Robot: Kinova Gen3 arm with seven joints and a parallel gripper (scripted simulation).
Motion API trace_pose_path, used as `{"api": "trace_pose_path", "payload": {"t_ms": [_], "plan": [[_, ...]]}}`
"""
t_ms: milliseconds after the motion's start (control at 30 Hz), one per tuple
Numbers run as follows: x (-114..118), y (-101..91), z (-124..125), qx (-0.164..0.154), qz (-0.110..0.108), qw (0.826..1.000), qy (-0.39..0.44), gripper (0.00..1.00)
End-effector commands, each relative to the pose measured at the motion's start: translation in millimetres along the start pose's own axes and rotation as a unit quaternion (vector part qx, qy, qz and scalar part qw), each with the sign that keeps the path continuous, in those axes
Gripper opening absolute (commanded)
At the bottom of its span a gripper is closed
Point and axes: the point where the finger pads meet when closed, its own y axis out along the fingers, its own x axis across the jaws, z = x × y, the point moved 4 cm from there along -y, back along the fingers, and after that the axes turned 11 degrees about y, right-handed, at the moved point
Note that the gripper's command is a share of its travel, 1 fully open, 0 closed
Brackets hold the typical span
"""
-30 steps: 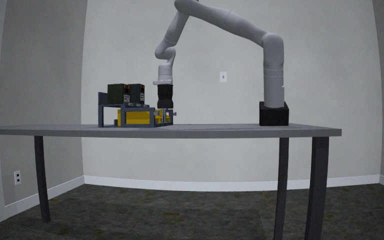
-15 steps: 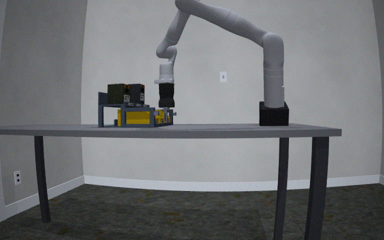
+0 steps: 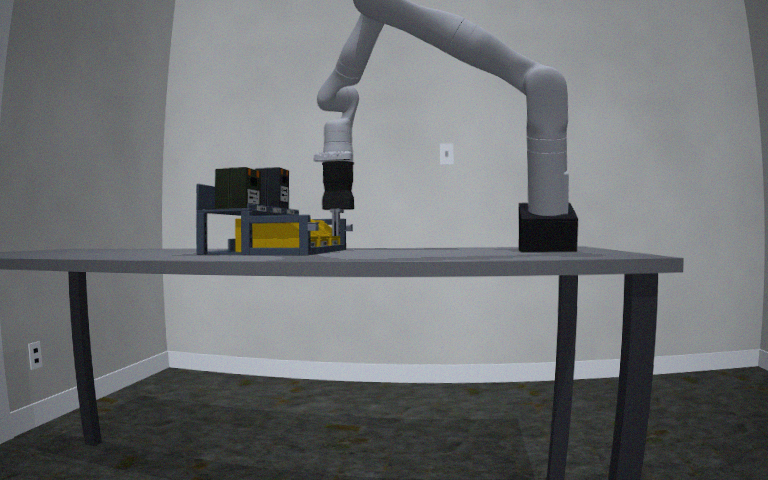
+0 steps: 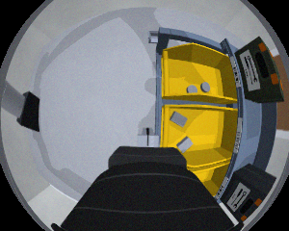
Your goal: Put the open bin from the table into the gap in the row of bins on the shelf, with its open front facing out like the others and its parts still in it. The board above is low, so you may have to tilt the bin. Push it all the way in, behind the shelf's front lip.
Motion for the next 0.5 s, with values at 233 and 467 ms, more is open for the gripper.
{"api": "trace_pose_path", "payload": {"t_ms": [233, 467], "plan": [[1, -3.7, 0, 0.000, -0.002, 1.000, 0.000, 0.00], [0, -15.3, 0, 0.000, -0.002, 1.000, 0.000, 0.00]]}}
